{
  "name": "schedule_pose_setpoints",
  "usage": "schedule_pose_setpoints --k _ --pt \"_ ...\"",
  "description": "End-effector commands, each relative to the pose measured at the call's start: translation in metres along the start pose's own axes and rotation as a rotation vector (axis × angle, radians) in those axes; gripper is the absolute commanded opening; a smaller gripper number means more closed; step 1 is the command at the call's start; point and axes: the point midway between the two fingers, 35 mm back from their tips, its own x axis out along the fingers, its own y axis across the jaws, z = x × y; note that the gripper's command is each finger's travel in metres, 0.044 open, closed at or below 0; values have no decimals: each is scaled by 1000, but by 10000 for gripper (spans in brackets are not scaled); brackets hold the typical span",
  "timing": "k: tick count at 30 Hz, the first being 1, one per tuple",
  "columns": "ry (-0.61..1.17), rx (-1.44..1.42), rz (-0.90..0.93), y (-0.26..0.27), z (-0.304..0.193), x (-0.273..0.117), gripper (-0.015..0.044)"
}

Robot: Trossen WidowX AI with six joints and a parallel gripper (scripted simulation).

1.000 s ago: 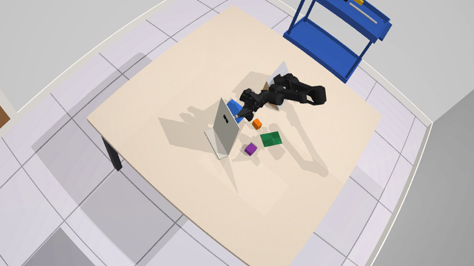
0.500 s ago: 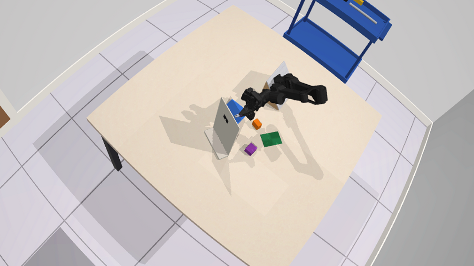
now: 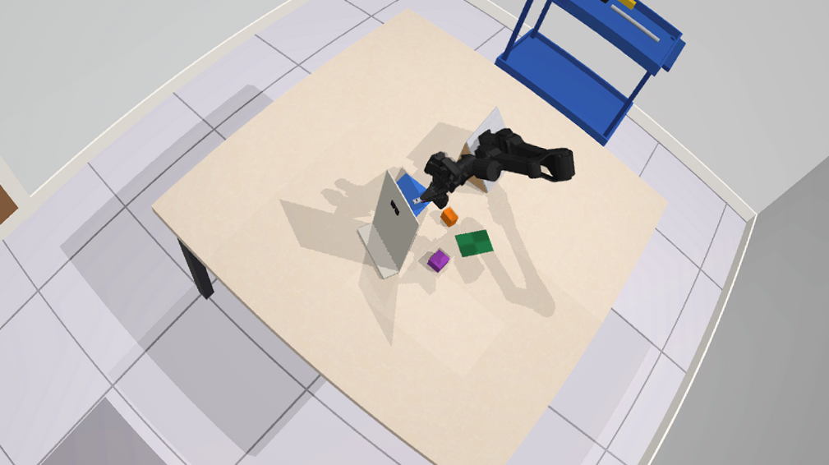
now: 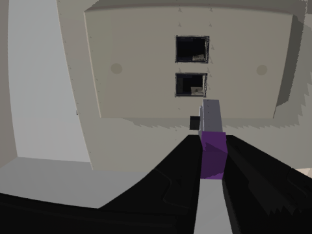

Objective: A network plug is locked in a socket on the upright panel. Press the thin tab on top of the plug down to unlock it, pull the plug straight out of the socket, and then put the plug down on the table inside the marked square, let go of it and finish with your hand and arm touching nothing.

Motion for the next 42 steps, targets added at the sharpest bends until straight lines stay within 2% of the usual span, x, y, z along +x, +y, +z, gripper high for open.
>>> schedule_pose_setpoints --k 1,18,42 --pt "4 -4 -1 0 -2 -5 0" --pt "-3 1 -3 1 -1 -9 0" --pt "15 -6 11 45 -10 -22 0"
